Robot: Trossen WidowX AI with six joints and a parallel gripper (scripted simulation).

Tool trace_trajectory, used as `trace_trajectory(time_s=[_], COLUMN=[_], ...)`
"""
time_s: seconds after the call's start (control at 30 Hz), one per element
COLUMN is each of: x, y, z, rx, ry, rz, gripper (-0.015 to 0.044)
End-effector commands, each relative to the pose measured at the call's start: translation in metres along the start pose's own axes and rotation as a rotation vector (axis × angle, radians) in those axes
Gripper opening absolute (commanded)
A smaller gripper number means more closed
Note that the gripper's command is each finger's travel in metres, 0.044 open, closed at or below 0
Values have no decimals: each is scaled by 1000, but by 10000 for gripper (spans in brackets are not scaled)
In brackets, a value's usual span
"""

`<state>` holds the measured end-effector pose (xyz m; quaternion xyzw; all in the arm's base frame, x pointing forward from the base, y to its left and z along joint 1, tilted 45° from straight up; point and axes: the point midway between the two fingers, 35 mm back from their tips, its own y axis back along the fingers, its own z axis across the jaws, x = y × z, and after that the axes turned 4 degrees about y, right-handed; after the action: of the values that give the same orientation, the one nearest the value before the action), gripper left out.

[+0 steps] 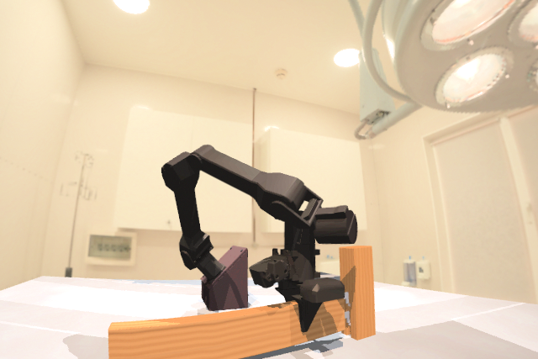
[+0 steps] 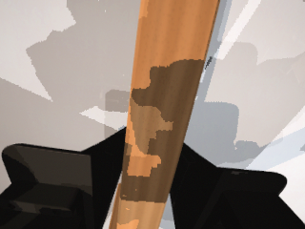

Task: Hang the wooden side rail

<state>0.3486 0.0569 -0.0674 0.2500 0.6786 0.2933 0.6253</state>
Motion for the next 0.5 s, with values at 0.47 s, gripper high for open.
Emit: trace_trajectory(time_s=[0.47], x=[5], y=[6], z=[5], rx=[-16], ry=[-1], rz=[6], gripper=[0])
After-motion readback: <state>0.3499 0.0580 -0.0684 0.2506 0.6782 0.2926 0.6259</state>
